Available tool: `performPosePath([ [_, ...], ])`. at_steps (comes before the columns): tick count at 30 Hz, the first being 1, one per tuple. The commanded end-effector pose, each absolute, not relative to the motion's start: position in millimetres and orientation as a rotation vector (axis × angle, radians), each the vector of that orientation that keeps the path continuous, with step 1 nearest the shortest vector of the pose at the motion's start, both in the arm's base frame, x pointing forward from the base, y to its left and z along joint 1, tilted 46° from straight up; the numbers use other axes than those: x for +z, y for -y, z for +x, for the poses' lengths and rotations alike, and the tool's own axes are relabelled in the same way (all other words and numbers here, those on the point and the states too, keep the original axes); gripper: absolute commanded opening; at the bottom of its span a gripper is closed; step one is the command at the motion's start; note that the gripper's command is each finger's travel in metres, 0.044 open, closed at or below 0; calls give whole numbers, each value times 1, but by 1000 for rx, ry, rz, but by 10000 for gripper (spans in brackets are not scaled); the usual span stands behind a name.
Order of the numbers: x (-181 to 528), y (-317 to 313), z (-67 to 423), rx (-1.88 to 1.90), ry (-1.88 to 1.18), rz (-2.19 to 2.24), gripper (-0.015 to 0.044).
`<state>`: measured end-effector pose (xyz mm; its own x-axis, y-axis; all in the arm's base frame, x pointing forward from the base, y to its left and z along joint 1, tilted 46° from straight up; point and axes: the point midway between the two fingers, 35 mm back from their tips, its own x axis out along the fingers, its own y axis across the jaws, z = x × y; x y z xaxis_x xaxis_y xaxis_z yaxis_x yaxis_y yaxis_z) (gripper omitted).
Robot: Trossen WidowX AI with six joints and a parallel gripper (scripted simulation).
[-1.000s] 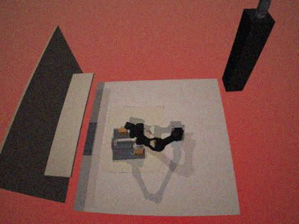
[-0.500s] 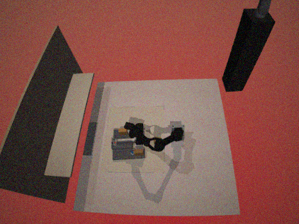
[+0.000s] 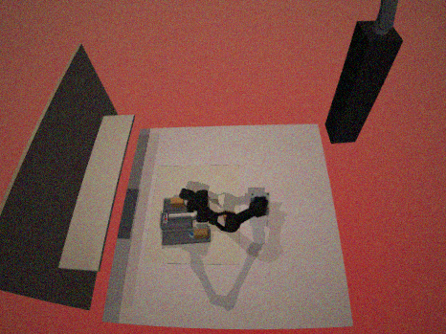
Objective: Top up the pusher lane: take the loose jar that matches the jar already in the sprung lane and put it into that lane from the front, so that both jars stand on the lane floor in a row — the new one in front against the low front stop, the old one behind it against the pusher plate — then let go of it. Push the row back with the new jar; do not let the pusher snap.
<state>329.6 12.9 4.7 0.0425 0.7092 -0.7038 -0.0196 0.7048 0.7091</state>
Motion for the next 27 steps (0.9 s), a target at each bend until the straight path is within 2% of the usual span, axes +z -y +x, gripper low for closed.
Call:
performPosePath([
  [1,7,-12,336,615,-1410,604,0],
  [27,7,-12,339,615,-1410,604,0],
])
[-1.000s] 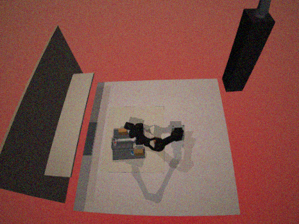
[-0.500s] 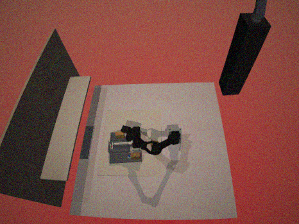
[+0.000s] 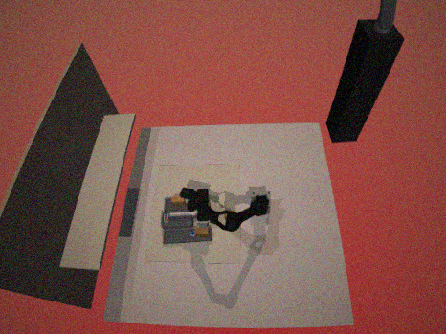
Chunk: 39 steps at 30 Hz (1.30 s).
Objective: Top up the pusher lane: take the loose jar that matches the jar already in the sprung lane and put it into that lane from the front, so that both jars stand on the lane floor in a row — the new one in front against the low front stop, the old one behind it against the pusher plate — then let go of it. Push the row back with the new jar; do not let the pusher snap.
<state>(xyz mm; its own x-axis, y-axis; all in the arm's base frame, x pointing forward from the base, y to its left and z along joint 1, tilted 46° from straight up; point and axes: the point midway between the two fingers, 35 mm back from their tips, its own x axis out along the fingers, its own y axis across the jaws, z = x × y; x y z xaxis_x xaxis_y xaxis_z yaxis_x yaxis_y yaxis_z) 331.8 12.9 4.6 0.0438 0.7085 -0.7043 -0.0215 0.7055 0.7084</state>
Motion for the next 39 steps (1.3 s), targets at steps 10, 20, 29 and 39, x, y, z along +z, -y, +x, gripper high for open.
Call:
performPosePath([
  [10,7,-12,340,615,-1410,604,0],
  [20,5,-14,340,615,-1410,604,0],
  [29,3,-17,340,615,-1410,604,0],
  [39,0,-19,340,615,-1410,604,0],
])
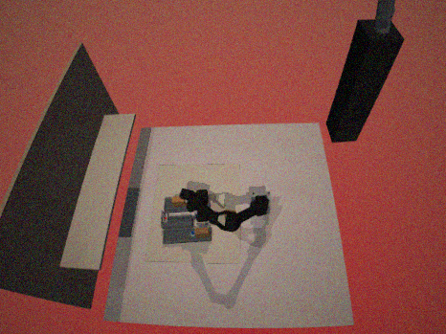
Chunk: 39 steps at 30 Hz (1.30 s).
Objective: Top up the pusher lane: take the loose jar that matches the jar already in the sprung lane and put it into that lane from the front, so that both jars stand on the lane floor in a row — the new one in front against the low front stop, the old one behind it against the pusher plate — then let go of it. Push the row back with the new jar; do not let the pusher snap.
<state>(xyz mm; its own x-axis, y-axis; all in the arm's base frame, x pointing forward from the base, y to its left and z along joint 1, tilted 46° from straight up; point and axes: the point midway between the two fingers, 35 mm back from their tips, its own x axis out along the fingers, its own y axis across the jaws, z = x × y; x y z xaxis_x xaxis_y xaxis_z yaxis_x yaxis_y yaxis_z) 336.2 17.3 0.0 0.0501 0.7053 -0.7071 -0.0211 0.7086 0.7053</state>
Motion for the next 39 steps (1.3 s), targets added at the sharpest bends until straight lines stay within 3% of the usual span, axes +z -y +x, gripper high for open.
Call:
performPosePath([
  [1,0,-20,340,615,-1410,605,0],
  [39,-8,-32,338,616,-1410,605,0],
])
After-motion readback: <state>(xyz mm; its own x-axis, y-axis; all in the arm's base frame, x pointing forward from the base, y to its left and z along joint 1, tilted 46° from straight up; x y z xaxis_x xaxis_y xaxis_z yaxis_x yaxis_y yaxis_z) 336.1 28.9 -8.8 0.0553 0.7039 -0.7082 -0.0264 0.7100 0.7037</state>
